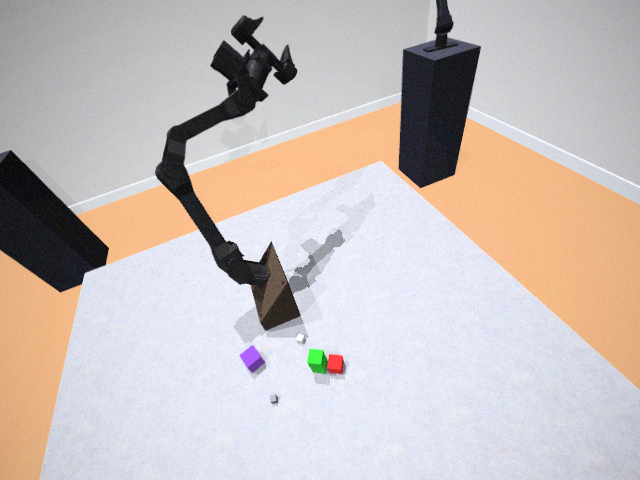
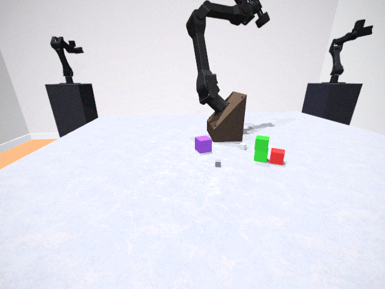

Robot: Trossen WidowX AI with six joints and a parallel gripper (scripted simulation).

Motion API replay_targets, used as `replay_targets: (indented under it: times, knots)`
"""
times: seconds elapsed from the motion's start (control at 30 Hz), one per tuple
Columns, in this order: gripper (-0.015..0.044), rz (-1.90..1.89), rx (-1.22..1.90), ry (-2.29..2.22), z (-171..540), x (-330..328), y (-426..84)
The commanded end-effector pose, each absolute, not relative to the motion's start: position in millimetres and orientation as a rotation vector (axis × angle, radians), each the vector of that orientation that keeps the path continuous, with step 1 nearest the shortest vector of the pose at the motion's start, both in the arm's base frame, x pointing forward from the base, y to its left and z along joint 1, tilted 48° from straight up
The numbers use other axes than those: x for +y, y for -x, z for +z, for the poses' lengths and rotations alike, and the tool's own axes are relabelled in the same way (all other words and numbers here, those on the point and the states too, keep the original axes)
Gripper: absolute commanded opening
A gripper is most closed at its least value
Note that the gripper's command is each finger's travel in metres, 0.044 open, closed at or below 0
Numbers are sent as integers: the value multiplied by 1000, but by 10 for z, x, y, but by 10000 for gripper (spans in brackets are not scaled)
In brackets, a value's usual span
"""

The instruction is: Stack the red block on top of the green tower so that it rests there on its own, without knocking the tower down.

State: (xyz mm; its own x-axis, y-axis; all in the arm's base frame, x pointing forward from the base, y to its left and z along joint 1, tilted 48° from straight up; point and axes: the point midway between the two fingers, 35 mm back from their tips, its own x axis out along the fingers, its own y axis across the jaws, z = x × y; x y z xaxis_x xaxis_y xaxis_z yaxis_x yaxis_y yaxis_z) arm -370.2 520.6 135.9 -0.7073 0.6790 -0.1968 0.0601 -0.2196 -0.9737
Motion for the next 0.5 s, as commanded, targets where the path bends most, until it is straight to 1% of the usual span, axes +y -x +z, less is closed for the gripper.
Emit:
replay_targets:
  times: [0.0,0.23,0.47]
  knots:
    - [440,2005,-1368,1047,1056,5488,3080]
    - [440,1959,-913,1286,561,5768,1920]
    - [440,1830,-443,1452,105,5716,709]
